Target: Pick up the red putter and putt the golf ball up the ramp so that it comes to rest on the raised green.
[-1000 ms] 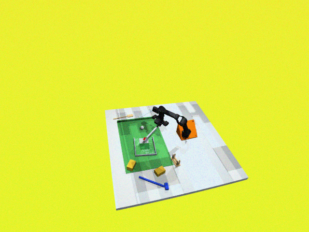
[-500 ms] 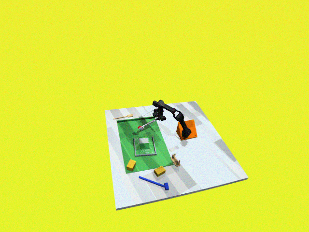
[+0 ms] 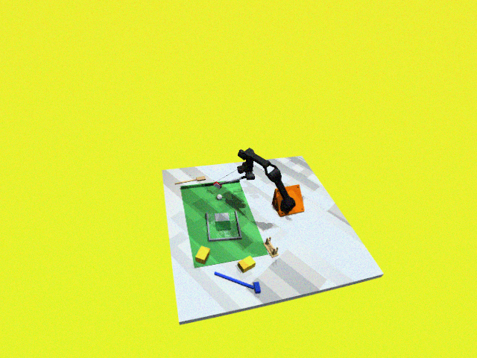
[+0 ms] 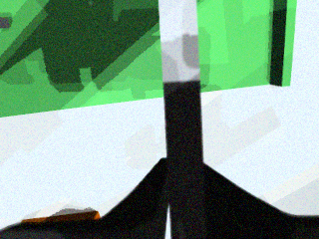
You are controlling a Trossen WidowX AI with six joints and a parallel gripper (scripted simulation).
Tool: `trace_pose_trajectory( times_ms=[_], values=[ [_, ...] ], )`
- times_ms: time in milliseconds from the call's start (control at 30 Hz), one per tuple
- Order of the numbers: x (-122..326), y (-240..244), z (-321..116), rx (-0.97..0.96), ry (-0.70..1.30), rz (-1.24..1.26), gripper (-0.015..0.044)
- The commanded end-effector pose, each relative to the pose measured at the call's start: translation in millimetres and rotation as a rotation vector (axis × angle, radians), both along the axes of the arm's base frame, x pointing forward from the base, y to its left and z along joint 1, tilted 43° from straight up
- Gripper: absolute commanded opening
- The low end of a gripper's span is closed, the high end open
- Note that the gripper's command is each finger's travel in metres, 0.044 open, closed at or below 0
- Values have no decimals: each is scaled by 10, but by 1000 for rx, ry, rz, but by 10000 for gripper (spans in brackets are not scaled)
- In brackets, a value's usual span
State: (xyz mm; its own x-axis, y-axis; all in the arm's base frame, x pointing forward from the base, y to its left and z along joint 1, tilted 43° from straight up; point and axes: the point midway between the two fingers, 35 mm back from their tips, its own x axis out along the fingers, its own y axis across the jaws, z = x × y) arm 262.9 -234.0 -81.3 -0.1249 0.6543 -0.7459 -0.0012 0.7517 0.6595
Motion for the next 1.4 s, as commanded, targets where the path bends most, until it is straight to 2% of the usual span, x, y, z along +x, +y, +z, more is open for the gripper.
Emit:
trace_pose_trajectory(
  times_ms=[0, 433, 1367],
  values=[
    [-4, -43, -28, -9, 12, -14, 0],
    [-45, 200, -307, -9, 11, -14, 0],
    [-82, 386, -529, -13, 11, -4, 0]
  ],
)
